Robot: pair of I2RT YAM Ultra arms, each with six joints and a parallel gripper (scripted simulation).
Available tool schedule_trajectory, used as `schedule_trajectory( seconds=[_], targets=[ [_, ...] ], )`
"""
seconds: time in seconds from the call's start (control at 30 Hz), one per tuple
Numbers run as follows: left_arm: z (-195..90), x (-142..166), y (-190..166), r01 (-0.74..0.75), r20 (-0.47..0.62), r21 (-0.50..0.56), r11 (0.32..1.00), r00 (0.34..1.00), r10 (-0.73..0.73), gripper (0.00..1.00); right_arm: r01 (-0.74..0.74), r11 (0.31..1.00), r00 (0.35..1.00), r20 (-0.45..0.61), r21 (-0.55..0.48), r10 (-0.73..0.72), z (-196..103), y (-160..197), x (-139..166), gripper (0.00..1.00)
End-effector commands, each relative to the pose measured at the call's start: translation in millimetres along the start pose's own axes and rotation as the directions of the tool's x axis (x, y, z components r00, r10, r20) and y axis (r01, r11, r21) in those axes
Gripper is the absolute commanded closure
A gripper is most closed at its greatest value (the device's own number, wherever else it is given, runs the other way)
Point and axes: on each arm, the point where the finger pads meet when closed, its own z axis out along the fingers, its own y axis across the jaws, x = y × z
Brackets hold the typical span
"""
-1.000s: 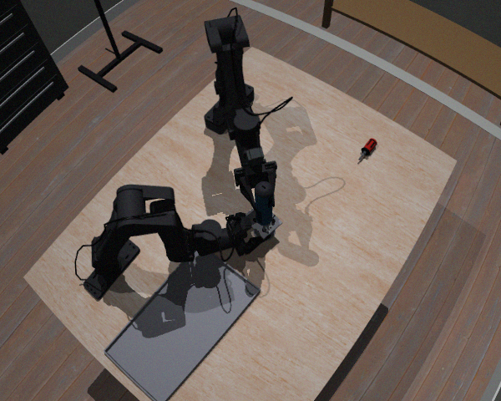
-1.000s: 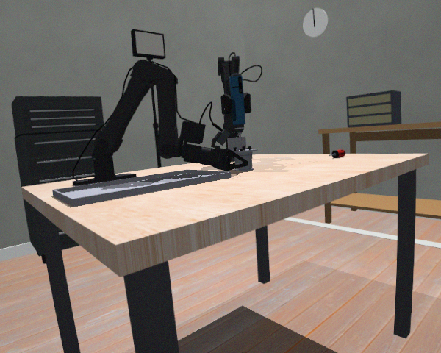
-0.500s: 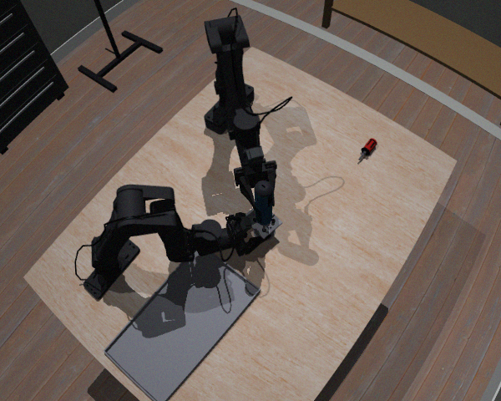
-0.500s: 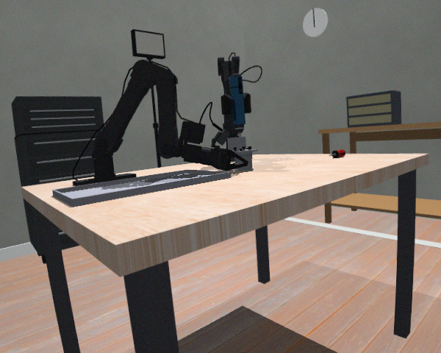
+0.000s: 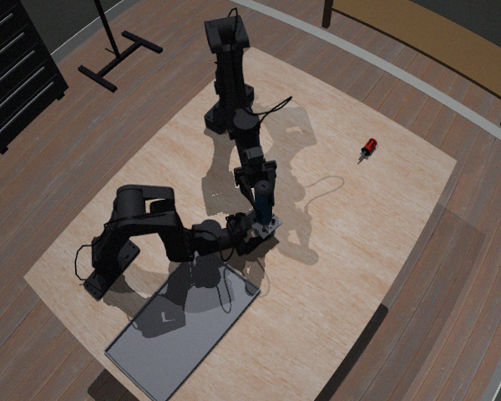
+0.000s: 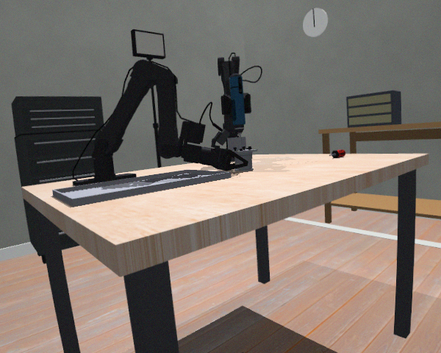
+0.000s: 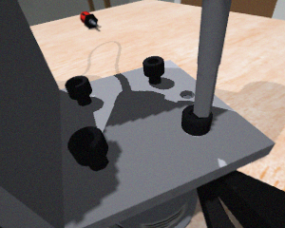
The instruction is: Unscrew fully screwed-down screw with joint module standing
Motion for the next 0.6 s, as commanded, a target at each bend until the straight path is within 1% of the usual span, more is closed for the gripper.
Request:
schedule_trajectory(
  seconds=[0.0, 0.17, 0.27, 0.37, 0.43, 0.57],
  targets=[
    [-1.1, -16.2, 4.0, -0.001, 0.067, -0.001, 1.0, 0.998, 0.001, 0.58, -0.003, 1.0, 1.0, 0.001, 0.003, 0.003, 1.4, -0.2, -2.2, 0.41],
    [-2.8, -11.8, 4.1, -0.001, 0.057, -0.001, 1.0, 0.998, 0.001, 0.58, -0.003, 1.0, 1.0, 0.001, 0.003, 0.003, 1.4, -0.2, -2.2, 0.41],
    [-0.9, -20.6, 4.0, -0.001, 0.079, -0.001, 1.0, 0.997, 0.001, 0.58, -0.003, 1.0, 1.0, 0.001, 0.003, 0.003, 1.4, -0.2, -2.2, 0.41],
    [-3.4, -14.2, 4.1, -0.001, 0.064, -0.001, 1.0, 0.998, 0.001, 0.58, -0.003, 1.0, 1.0, 0.001, 0.003, 0.003, 1.4, -0.2, -2.2, 0.41],
    [-0.6, -20.1, 4.1, -0.001, 0.079, -0.001, 1.0, 0.997, 0.001, 0.58, -0.003, 1.0, 1.0, 0.001, 0.003, 0.003, 1.4, -0.2, -2.2, 0.41],
    [-0.3, -20.7, 4.1, -0.001, 0.08, -0.001, 1.0, 0.997, 0.001, 0.58, -0.003, 1.0, 1.0, 0.001, 0.003, 0.003, 1.4, -0.2, -2.2, 0.41]
  ],
)
